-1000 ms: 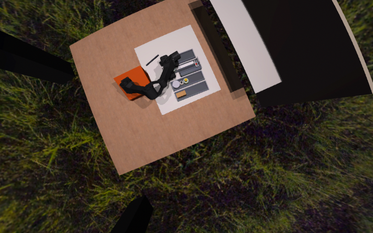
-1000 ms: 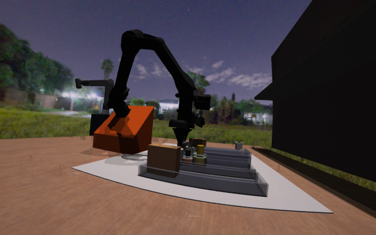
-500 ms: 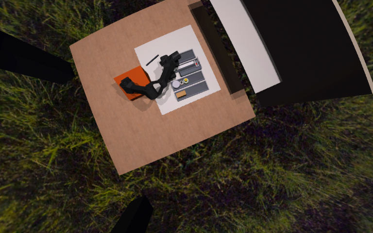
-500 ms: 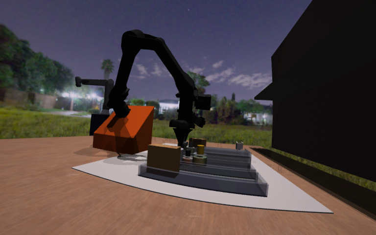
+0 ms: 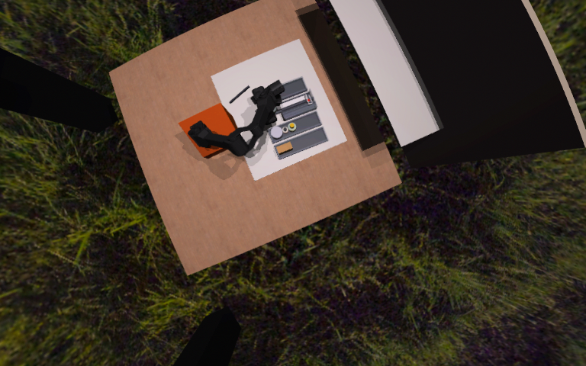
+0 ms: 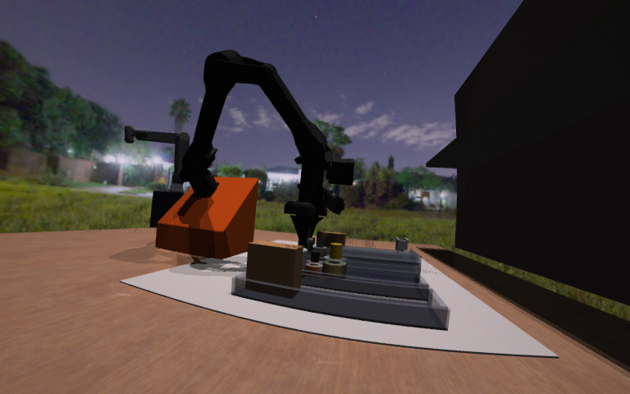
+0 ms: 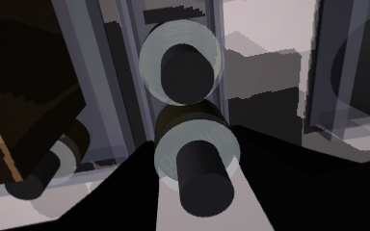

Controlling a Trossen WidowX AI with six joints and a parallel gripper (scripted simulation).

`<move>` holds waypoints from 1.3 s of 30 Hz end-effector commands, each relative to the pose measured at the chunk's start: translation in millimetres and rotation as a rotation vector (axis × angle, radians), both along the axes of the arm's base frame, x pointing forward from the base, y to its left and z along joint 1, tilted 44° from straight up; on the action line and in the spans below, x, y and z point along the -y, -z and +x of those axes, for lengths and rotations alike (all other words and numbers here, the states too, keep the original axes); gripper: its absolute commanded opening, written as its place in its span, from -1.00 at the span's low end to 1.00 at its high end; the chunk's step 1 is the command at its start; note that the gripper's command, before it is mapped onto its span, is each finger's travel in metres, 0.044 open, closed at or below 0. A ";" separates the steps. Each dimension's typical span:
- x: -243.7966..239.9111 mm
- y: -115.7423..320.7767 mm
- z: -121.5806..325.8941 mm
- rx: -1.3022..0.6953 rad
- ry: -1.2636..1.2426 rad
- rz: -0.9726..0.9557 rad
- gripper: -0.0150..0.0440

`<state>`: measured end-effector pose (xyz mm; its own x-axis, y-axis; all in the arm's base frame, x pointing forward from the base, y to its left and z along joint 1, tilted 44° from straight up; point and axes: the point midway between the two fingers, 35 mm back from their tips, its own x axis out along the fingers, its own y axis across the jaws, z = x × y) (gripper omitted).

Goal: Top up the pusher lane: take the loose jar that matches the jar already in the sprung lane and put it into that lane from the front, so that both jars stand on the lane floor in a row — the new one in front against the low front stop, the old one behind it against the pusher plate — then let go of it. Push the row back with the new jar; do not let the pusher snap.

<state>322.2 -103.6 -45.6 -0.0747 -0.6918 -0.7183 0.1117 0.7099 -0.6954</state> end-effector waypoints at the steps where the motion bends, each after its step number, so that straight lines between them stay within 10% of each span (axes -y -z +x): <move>1: 1.6 -1.6 8.2 0.028 -0.003 -0.005 -0.49; 39: 10.3 7.4 6.2 0.028 -0.003 -0.005 -0.49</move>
